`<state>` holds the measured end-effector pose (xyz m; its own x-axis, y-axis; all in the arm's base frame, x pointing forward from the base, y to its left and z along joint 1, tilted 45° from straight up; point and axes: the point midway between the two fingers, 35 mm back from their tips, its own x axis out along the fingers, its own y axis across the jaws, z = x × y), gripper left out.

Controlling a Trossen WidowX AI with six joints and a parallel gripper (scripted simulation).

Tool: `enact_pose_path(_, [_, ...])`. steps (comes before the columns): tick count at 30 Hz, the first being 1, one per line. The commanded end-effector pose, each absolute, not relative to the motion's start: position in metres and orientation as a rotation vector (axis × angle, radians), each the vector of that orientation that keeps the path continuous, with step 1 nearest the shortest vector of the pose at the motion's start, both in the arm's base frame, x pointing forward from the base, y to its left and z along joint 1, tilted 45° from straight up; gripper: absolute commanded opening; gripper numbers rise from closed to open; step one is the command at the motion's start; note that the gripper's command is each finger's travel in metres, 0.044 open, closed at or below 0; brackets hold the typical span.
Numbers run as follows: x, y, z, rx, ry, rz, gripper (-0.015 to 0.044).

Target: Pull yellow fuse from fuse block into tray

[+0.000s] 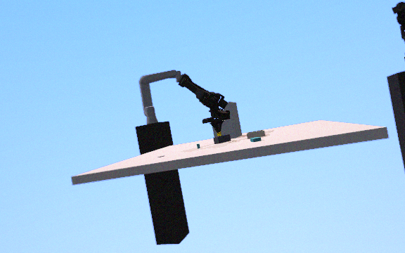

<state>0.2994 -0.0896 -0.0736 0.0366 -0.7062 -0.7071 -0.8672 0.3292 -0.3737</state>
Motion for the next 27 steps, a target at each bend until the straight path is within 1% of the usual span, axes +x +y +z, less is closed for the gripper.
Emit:
enact_pose_path(1, [0.299,-0.088,-0.072,-1.42,1.711,0.223,0.0])
enact_pose_path(27, [0.299,-0.075,-0.058,-1.421,1.711,0.223,0.0])
